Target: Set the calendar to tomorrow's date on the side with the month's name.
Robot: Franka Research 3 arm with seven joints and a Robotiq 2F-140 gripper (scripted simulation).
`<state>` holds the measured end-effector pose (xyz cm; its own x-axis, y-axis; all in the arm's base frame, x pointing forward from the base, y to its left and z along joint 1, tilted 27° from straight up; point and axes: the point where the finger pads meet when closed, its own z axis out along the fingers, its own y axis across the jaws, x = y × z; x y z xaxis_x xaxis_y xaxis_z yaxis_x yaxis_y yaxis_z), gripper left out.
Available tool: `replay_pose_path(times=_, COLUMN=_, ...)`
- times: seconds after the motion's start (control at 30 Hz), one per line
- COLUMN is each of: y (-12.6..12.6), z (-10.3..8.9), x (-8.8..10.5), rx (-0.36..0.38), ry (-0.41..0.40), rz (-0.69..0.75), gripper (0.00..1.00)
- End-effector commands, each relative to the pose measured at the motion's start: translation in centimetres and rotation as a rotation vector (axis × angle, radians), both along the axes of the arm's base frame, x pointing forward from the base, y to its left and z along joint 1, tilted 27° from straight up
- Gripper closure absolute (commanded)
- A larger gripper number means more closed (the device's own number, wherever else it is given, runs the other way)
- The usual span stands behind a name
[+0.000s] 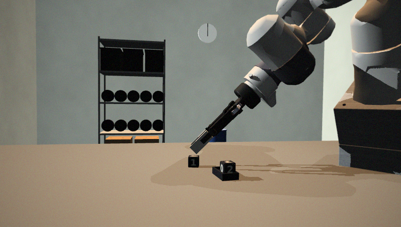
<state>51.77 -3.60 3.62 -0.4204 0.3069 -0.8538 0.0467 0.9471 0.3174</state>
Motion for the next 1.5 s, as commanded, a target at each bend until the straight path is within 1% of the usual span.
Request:
replay_pose_path(times=0.0, y=0.0, z=-0.1, x=0.2, rx=0.021, ry=-0.005, rz=-0.015, gripper=0.72)
replay_pose_path(times=0.5, y=0.8, z=-2.5, x=1.2, rx=0.021, ry=-0.005, rz=-0.015, gripper=0.72)
replay_pose_path(times=0.93, y=1.1, z=-3.3, x=1.5, rx=0.021, ry=-0.005, rz=-0.015, gripper=0.72)
replay_pose_path(times=1.47, y=1.1, z=-3.4, x=1.5, rx=0.021, ry=-0.005, rz=-0.015, gripper=0.72)
